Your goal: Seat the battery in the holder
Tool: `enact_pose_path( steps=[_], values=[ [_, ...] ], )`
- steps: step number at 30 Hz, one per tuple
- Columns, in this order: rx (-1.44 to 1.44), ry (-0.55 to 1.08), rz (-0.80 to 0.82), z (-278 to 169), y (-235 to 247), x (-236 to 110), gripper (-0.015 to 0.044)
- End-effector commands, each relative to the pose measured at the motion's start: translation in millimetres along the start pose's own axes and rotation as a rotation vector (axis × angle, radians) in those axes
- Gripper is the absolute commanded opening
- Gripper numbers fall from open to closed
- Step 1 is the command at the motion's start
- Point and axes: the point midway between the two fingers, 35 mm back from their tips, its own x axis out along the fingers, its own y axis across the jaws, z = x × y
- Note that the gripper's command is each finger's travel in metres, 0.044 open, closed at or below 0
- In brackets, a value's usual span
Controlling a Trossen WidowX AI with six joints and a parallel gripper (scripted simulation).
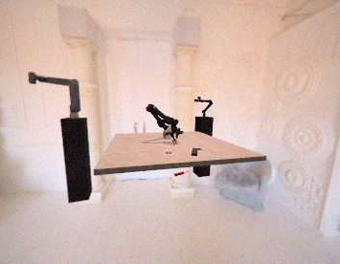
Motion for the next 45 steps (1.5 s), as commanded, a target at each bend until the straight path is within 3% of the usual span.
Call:
enact_pose_path(
  steps=[1,22,45],
  values=[
    [-0.006,-0.011,0.01,-3.7,0.7,2.0,0.0082],
    [-0.017,-0.108,0.018,-11.0,-5.7,3.4,0.0082],
    [-0.019,-0.101,0.03,-25.8,-6.3,0.6,0.0082]
  ],
)
